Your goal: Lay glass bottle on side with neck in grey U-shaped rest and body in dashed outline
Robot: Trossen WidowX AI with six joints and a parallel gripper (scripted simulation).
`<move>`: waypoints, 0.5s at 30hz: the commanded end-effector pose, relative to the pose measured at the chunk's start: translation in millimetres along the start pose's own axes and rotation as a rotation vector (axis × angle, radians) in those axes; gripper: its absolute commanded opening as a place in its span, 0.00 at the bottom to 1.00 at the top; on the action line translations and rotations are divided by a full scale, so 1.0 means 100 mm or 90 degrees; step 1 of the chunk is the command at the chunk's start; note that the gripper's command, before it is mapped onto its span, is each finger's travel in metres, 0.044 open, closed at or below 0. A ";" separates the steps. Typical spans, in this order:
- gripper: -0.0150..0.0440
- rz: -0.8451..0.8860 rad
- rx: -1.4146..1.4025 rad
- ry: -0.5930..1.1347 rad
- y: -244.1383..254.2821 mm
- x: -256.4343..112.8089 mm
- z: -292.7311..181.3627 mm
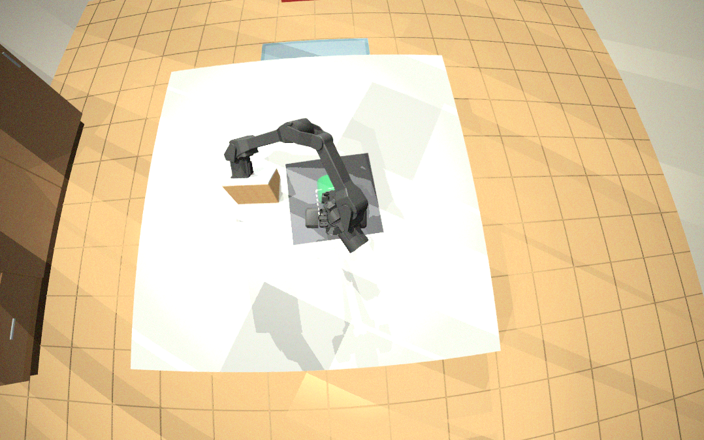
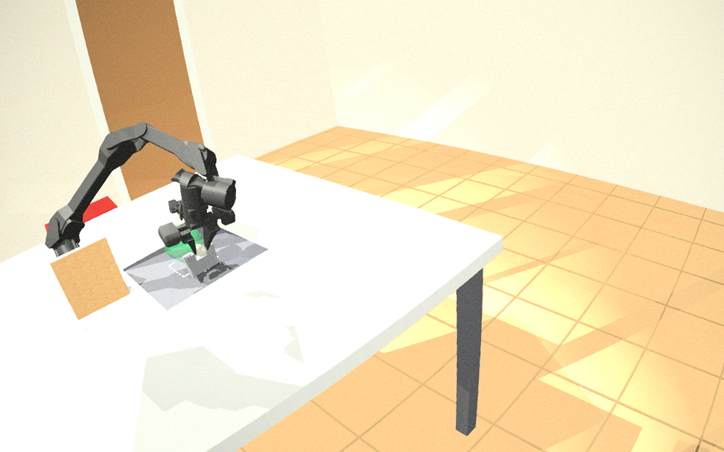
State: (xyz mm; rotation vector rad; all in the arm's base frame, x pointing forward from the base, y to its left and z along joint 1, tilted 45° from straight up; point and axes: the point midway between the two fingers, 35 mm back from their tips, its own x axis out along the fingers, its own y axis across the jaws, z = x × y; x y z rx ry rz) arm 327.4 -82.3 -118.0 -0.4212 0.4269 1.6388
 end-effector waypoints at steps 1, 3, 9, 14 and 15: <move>0.45 -0.003 0.000 0.001 -0.04 0.02 0.00; 0.45 -0.002 0.000 0.000 -0.04 0.02 -0.01; 0.45 0.001 -0.001 0.000 -0.04 0.03 -0.01; 0.45 0.003 -0.002 0.000 -0.05 0.04 -0.01; 0.45 0.003 -0.002 0.000 -0.05 0.04 -0.01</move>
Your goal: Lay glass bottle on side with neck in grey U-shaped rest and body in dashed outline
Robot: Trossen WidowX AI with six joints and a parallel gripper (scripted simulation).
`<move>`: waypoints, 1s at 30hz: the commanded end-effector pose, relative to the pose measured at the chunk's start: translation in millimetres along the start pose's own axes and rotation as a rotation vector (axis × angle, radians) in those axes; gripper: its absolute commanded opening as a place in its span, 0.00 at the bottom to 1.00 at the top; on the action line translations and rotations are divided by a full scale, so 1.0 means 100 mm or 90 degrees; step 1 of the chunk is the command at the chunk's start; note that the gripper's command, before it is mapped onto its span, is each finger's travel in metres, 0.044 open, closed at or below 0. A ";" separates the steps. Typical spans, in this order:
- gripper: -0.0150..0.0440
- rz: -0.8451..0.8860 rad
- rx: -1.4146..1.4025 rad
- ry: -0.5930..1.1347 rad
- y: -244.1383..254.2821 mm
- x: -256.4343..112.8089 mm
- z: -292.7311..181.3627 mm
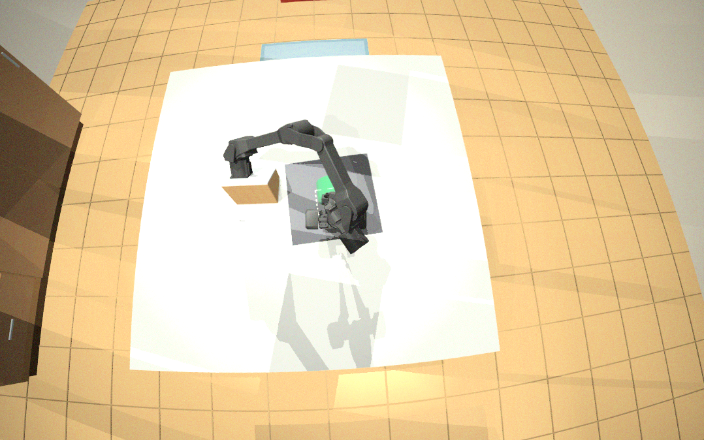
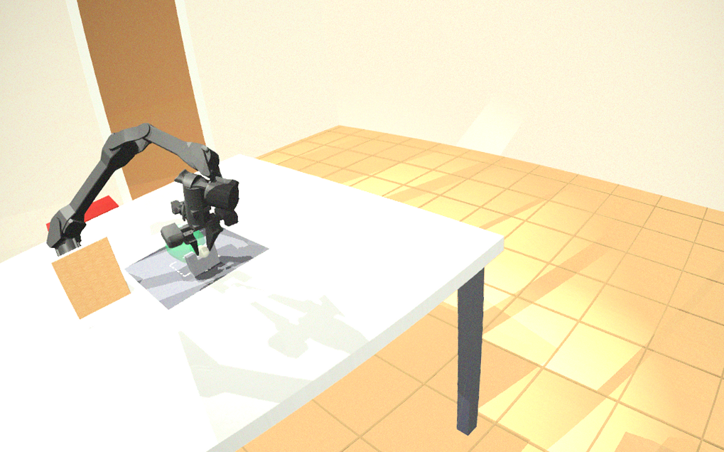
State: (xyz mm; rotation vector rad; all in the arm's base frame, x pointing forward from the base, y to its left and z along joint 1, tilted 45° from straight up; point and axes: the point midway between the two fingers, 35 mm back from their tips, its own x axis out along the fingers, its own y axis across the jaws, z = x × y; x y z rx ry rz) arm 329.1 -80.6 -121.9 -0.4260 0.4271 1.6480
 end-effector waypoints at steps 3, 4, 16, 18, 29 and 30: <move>0.45 -0.001 0.001 -0.001 -0.03 0.01 0.02; 0.45 -0.001 0.000 0.000 -0.03 0.01 0.01; 0.45 0.003 -0.004 0.003 -0.03 0.03 0.01; 0.45 0.003 -0.005 0.004 -0.03 0.04 0.01; 0.45 0.003 -0.009 0.008 -0.03 0.05 0.01; 0.45 0.003 -0.009 0.008 -0.03 0.06 0.01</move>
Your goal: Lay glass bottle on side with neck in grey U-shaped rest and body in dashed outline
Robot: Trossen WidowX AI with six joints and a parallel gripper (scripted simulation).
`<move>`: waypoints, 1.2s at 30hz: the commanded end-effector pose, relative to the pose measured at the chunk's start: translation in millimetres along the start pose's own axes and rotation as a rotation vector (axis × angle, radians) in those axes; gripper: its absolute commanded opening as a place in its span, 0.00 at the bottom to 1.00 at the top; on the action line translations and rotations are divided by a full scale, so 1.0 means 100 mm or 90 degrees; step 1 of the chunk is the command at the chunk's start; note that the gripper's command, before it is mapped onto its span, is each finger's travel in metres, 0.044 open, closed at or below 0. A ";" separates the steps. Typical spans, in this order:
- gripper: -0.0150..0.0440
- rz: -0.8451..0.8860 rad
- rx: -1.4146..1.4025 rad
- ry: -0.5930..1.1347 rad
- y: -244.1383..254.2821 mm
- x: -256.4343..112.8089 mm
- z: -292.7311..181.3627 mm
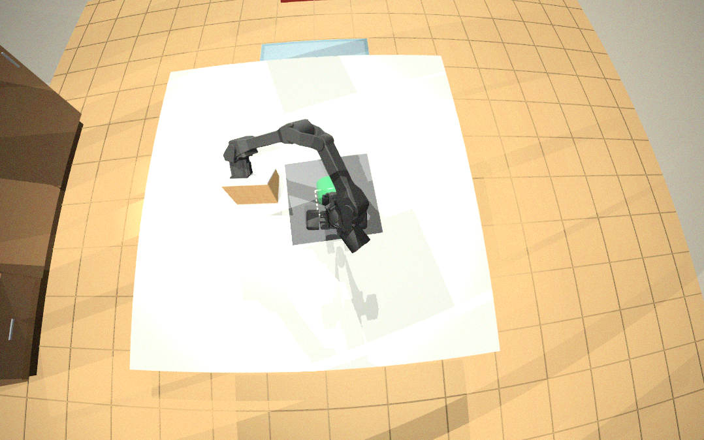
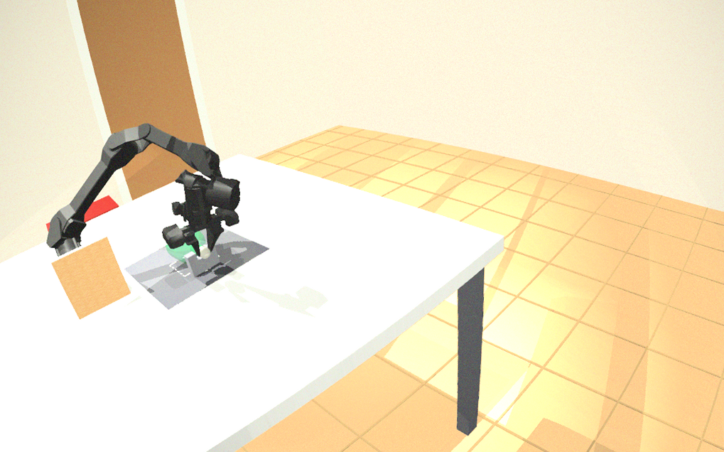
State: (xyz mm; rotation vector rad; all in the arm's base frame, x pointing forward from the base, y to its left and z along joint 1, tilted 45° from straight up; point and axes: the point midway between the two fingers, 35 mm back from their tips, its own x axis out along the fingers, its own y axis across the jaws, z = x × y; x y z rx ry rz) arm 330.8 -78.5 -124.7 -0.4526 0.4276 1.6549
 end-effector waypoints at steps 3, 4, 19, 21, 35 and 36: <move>0.45 0.000 0.001 -0.001 -0.01 0.03 0.02; 0.45 0.000 0.001 -0.001 -0.01 0.03 0.02; 0.45 -0.002 -0.006 0.007 -0.01 0.06 0.02; 0.45 -0.002 -0.008 0.009 -0.01 0.06 0.02; 0.45 -0.007 -0.016 0.019 -0.01 0.04 -0.01; 0.45 -0.007 -0.016 0.019 -0.01 0.04 -0.01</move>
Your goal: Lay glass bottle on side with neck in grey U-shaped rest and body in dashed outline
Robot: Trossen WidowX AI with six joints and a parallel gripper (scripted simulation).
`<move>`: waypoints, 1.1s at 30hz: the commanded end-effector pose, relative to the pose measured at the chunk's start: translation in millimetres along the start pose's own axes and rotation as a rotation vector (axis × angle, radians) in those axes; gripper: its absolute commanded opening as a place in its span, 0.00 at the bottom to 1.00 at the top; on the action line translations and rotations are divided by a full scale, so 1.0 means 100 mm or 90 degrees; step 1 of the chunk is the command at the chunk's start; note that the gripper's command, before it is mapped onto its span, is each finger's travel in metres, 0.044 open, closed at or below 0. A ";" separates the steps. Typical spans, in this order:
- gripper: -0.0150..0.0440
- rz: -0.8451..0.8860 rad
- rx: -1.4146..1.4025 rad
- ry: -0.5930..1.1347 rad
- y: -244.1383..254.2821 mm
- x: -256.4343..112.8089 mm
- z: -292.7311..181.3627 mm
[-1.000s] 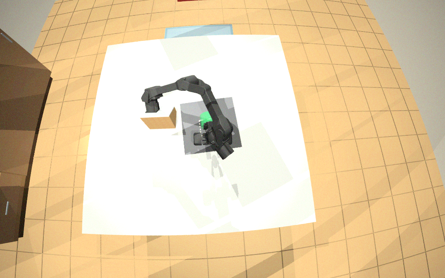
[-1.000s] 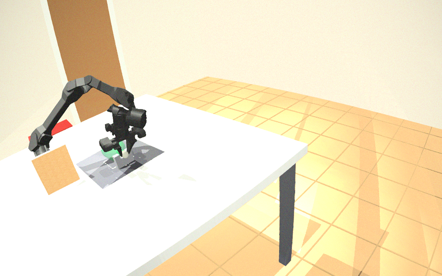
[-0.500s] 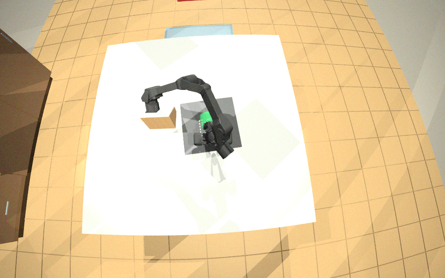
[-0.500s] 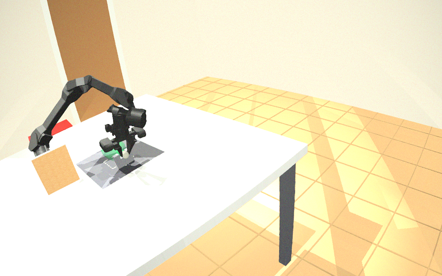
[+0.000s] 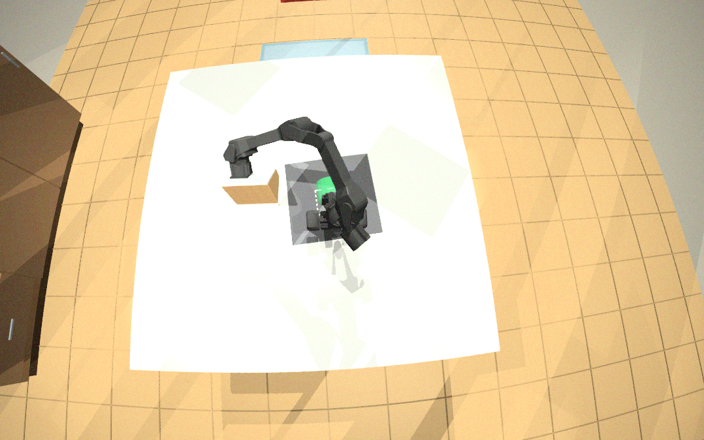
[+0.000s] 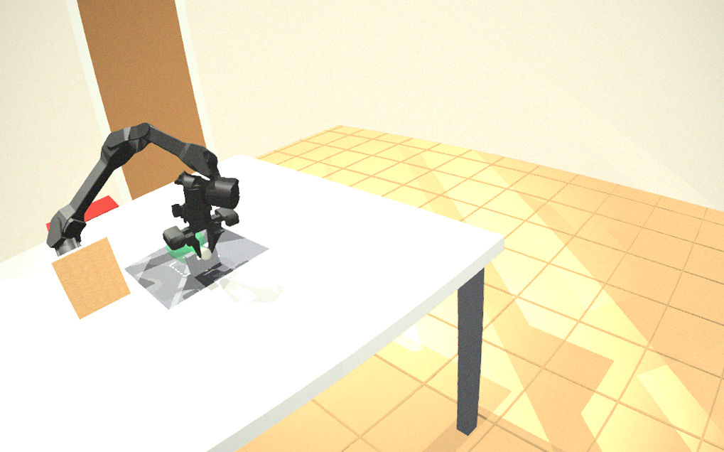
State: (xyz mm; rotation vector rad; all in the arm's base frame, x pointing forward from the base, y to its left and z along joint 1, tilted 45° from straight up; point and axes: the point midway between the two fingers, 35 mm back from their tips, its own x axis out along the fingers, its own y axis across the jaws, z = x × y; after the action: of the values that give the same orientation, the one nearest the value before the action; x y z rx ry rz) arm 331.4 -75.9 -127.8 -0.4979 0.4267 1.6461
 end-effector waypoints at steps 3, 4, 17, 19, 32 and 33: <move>0.45 0.000 0.000 -0.001 0.00 0.00 0.00; 0.45 0.000 0.000 -0.001 0.00 0.00 0.00; 0.94 0.000 0.000 -0.001 0.00 0.00 0.00; 1.00 -0.001 -0.002 0.003 0.00 -0.02 0.01; 1.00 -0.033 -0.058 0.145 0.06 -0.68 0.23; 1.00 -0.033 -0.058 0.145 0.06 -0.74 0.24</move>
State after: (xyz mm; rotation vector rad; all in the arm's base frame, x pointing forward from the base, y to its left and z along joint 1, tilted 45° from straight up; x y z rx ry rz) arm 333.9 -118.7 -70.2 -0.7642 0.4965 1.5630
